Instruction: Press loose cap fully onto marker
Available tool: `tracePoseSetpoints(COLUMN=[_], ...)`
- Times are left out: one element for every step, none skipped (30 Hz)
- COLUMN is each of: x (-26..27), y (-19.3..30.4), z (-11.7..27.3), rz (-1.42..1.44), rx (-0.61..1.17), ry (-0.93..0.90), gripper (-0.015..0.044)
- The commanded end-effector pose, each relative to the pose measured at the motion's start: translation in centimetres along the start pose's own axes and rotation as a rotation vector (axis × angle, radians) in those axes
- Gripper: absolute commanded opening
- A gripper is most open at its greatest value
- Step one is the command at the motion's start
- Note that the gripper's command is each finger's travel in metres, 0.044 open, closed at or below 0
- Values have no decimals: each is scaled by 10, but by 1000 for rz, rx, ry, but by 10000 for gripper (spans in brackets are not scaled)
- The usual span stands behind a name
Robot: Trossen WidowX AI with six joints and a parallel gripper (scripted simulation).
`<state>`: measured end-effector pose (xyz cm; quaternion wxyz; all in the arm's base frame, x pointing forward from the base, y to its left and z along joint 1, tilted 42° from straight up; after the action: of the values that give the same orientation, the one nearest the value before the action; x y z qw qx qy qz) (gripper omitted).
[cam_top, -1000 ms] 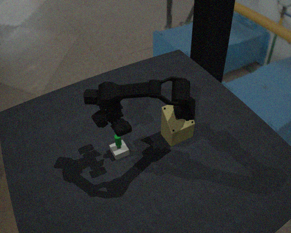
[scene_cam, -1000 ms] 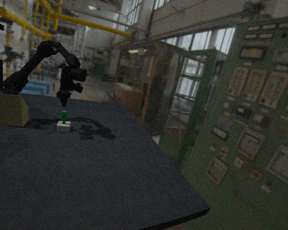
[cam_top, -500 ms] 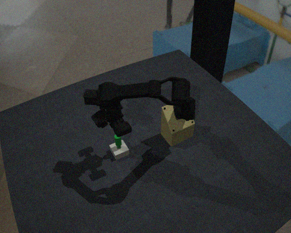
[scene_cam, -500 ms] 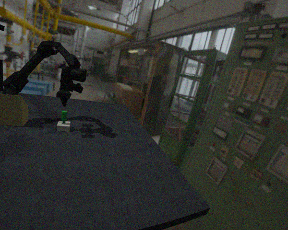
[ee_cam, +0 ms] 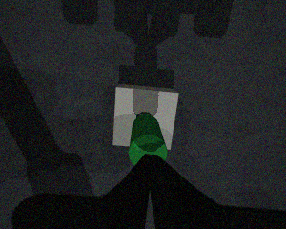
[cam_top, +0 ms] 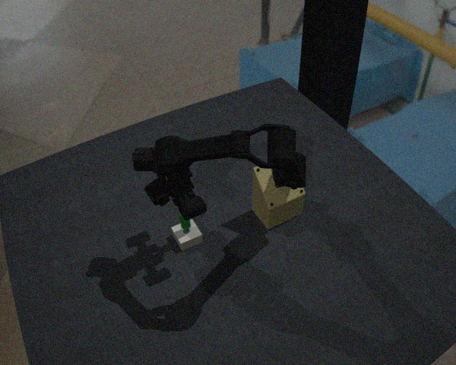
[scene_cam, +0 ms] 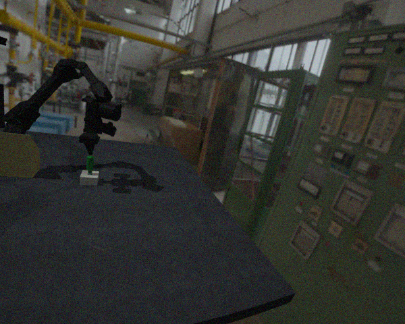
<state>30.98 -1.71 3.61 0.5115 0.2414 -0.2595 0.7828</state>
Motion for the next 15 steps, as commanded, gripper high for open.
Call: tracePoseSetpoints(x=[1, 1, 1, 1, 1, 1, 1, 1, 1, 0, 0, -1, -1, -1, -1], y=[0, 0, 0, 0, 0, 0, 0, 0, 0, 0, -1, -1, -1, -1, -1], z=[-6, -7, -9, -10, -11, -13, -14, -16, -17, -19, -20, -20, -14, -14, -14], rz=[-3, -3, -3, -3, -3, -3, -3, -3, -3, -3, -3, -3, -1, -1, -1], rx=[-3, -3, -3, -3, -3, -3, -3, -3, -3, -3, -3, -3, -7, -7, -7], ry=[-5, -5, -5, -5, -5, -5, -5, -6, -6, -6, -6, -6, 4, 4, 4], gripper=[0, 0, 0, 0, 0, 0, 0, 0, 0, 0, 0, 0, 0, 0, 0])
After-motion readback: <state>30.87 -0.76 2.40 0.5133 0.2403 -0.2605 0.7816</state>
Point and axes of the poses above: the point midway between the two fingers, 35 mm back from their tips, its own z axis back along the fingers, its own x axis across the jaws, y = z × x, the point moved 6 cm from there along z, back along the fingers, and after that the axes turned 12 degrees about z, right-handed, at the moved point
